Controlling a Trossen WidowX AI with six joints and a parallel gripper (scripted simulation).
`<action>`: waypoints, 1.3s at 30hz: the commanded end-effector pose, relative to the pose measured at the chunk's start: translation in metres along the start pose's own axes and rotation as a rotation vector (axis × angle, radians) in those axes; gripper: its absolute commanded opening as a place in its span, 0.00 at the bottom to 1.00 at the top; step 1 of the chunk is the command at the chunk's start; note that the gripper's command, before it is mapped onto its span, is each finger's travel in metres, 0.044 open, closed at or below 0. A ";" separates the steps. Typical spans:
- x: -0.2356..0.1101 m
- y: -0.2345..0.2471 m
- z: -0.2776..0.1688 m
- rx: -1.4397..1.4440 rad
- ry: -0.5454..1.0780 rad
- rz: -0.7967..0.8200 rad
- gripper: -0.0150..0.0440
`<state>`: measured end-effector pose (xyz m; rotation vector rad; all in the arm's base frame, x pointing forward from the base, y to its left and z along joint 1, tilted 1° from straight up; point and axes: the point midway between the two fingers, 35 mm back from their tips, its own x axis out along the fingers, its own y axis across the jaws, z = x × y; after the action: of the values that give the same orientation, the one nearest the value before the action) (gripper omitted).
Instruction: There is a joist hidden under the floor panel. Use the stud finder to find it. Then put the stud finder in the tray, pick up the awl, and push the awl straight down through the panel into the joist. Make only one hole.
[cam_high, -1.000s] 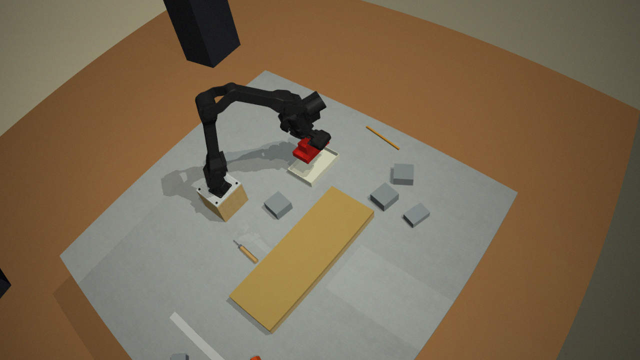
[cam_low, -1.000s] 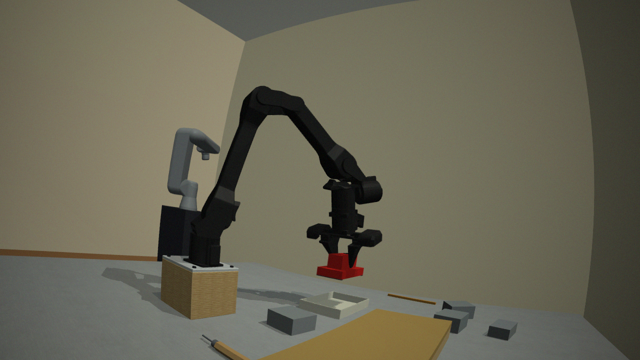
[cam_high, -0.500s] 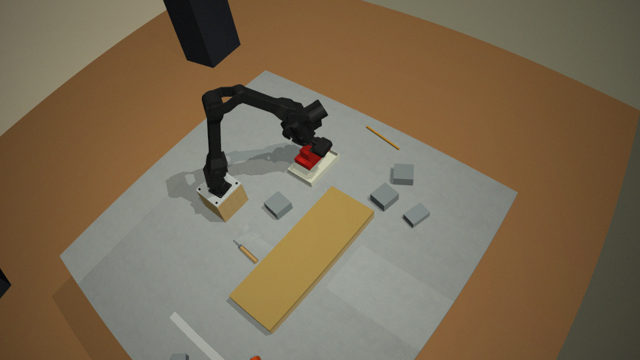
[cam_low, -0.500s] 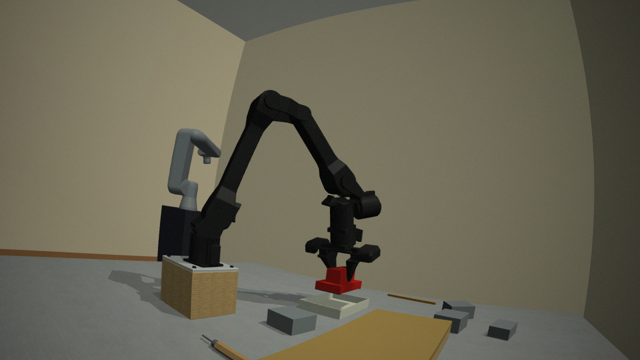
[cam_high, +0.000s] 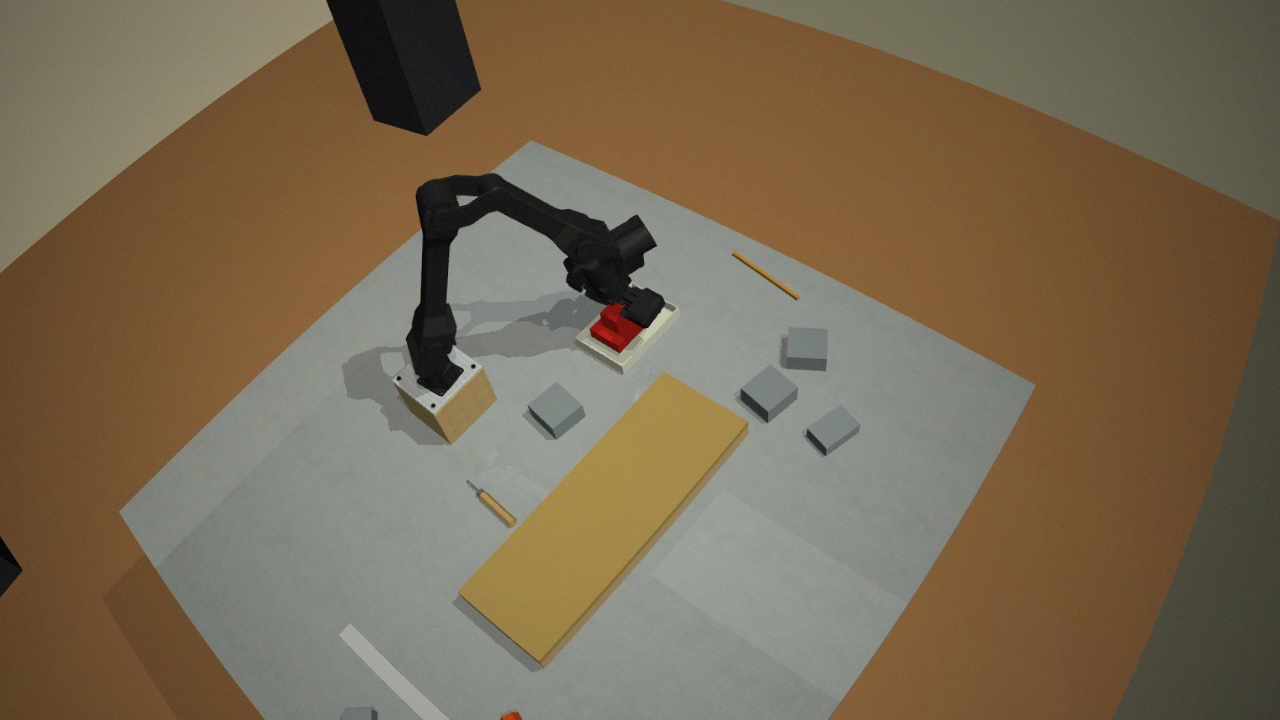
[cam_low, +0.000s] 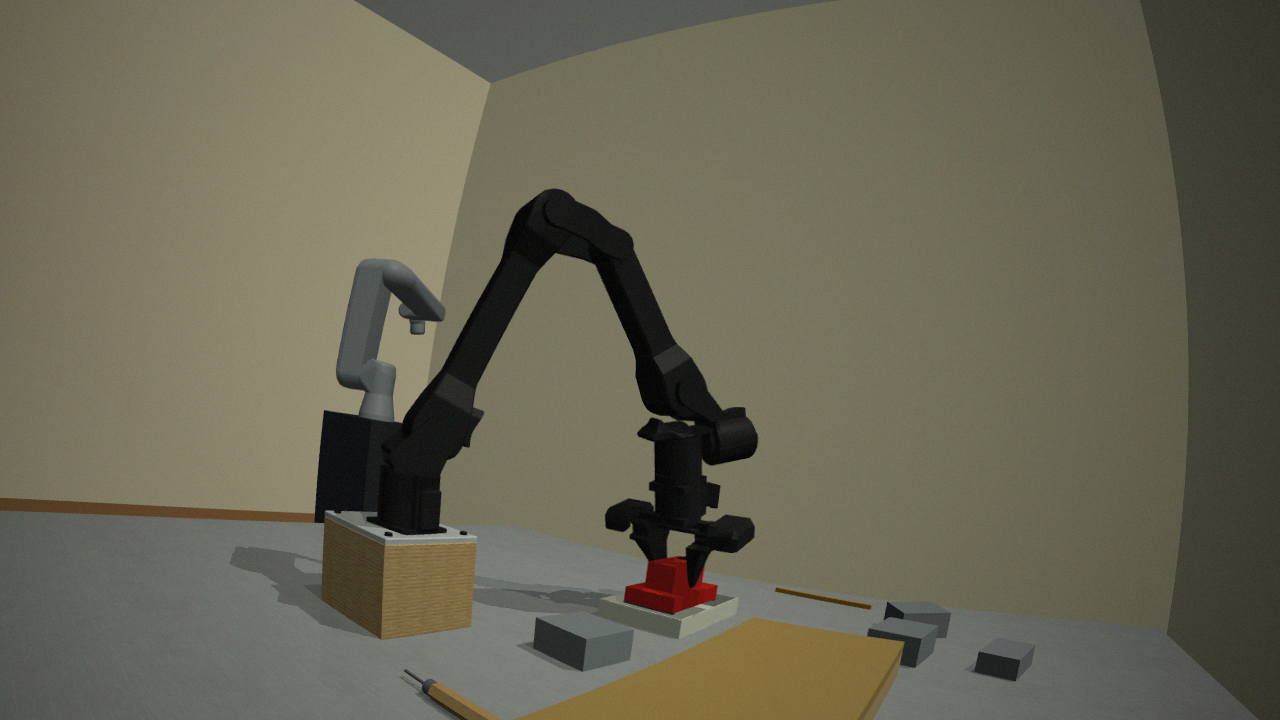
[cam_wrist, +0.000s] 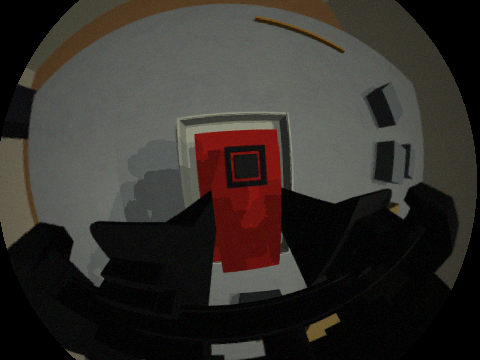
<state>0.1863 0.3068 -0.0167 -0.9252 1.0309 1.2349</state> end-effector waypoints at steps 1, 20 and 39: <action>0.003 0.000 0.001 0.004 -0.008 -0.004 0.25; 0.016 0.000 -0.005 0.000 -0.002 -0.001 0.61; -0.058 -0.036 -0.010 0.140 0.023 -0.025 1.00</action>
<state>0.1991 0.3067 0.0539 -0.8905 1.0019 1.2107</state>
